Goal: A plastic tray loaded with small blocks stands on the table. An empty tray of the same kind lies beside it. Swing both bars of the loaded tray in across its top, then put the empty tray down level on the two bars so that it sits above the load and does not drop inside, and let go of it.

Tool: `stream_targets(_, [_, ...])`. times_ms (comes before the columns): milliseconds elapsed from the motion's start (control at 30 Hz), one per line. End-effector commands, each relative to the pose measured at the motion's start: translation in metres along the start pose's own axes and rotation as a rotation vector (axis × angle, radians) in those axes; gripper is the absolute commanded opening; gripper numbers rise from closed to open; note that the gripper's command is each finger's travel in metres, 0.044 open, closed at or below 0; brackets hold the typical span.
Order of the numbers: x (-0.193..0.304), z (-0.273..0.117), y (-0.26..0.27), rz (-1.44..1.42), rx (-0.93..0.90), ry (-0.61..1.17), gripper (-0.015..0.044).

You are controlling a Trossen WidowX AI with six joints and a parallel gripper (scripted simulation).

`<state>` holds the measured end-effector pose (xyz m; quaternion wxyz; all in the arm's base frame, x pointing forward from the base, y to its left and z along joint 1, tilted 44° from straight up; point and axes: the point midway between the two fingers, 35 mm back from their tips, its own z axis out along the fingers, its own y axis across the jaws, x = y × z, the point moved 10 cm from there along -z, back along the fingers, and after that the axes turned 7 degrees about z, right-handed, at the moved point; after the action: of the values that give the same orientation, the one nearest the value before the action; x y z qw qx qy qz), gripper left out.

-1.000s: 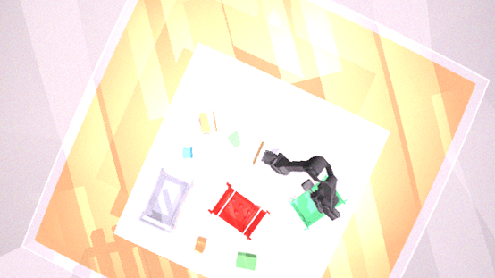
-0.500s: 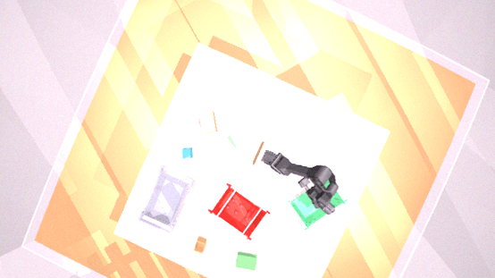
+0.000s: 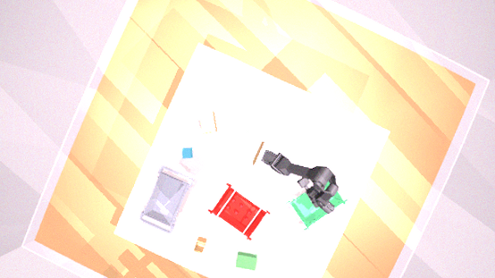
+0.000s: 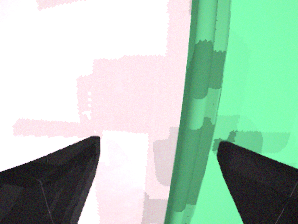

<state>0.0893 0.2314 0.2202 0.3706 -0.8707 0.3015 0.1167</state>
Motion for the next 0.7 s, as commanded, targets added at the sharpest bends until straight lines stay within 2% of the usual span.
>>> stream_targets(0, [0.0001,0.0003,-0.0001,0.005,0.003,0.004,0.0264])
stream_targets(67, [0.0001,0.0003,-0.0001,0.005,0.003,0.004,0.0235])
stream_targets(667, [0.0001,0.0003,-0.0001,0.005,0.003,0.004,0.0115])
